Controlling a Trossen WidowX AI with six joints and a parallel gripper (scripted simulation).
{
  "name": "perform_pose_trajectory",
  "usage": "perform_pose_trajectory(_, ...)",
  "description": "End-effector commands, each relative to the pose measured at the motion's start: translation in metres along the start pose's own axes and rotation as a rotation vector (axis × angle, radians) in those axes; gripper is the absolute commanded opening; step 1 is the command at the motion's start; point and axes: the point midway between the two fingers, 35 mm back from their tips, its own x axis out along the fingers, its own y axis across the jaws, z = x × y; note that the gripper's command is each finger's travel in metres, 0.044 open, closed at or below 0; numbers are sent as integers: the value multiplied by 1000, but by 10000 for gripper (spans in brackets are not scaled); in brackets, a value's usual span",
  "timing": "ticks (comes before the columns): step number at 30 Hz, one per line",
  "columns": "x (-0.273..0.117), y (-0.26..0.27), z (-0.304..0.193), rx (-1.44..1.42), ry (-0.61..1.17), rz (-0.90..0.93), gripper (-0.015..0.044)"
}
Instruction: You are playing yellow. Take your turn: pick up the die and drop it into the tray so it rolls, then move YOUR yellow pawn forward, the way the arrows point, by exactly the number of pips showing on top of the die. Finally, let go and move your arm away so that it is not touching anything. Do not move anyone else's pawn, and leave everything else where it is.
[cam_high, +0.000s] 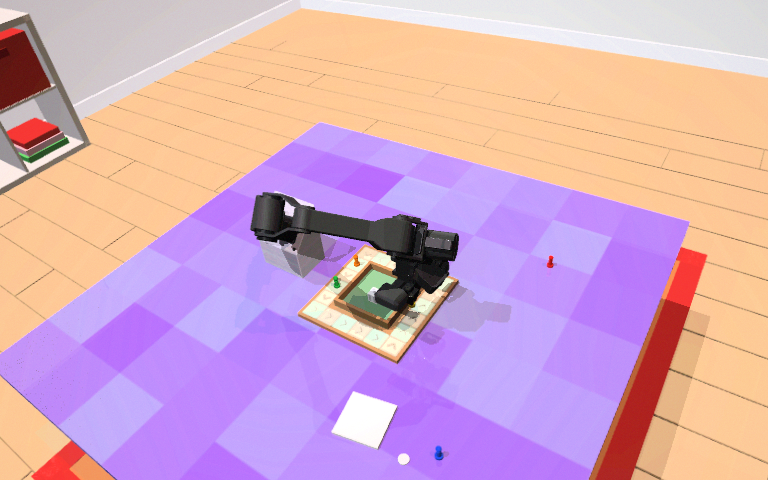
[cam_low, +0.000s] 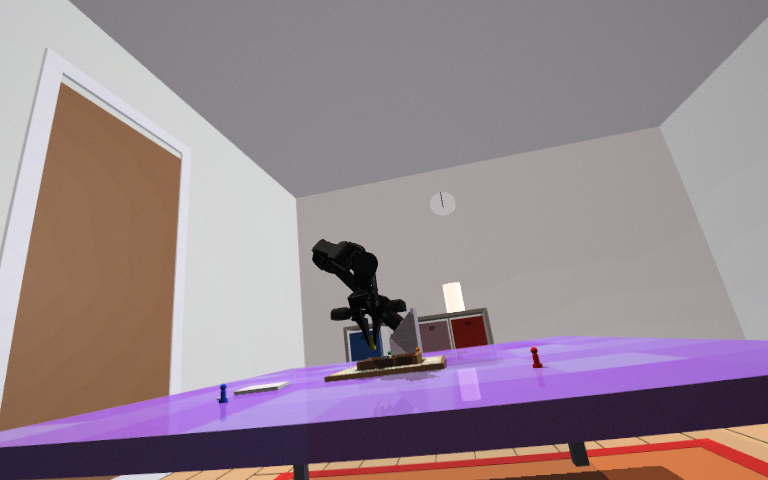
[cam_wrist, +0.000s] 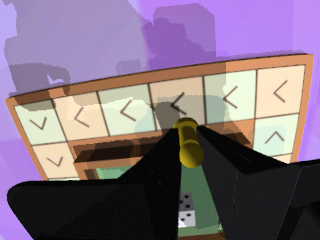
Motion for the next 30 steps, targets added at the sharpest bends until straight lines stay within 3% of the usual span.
perform_pose_trajectory(1, 14, 2, -1, -4, 6, 2, 0)
perform_pose_trajectory(5, 34, 1, -1, -4, 6, 1, 0)
perform_pose_trajectory(23, 51, 1, -2, -4, 6, 0, 0)
perform_pose_trajectory(30, 45, 1, 1, 6, -1, 7, 184)
